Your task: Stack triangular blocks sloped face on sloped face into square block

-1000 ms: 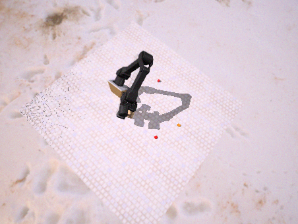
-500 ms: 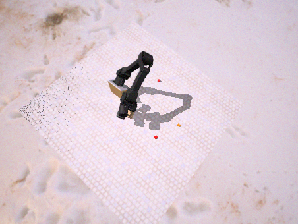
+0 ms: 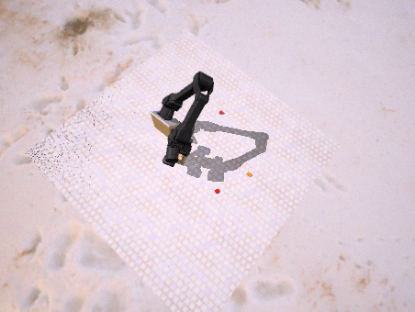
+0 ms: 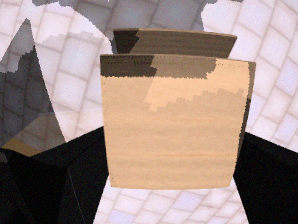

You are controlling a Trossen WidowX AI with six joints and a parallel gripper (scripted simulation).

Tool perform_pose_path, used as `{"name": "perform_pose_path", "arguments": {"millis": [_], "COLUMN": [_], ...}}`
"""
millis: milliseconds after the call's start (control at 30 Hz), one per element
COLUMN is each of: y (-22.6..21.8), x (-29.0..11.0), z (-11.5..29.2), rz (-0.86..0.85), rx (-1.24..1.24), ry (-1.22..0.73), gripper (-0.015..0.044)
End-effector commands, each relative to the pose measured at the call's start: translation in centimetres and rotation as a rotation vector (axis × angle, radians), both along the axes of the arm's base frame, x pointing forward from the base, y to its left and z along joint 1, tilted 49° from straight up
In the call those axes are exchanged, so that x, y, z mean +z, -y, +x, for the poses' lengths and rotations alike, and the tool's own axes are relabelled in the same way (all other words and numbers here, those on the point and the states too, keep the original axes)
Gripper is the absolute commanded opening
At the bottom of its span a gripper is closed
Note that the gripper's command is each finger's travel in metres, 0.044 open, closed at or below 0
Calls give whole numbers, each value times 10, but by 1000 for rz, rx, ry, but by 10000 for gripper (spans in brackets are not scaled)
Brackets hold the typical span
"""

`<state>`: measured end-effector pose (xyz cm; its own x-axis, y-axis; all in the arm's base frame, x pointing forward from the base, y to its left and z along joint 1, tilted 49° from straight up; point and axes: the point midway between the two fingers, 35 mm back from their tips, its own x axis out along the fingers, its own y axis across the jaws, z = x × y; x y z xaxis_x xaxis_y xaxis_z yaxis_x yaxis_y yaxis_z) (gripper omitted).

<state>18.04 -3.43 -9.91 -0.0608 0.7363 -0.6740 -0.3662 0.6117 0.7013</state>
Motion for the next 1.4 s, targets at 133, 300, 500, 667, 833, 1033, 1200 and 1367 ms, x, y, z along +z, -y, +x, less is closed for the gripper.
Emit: {"name": "perform_pose_path", "arguments": {"millis": [133,300,500,667,833,1033,1200,1367], "y": [-5,-7,-10,-13,-16,-18,-18,-18], "x": [-2,-4,-6,-8,-10,-11,-11,-11], "z": [2,3,4,5,6,7,7,7], "rz": [4,4,5,5,5,6,5,6], "rx": [-6,-6,-6,-6,-6,-6,-7,-7], "ry": [-3,-3,-2,-2,-2,-2,-2,-2], "gripper": [0,0,0,0,0,0,0,0]}}
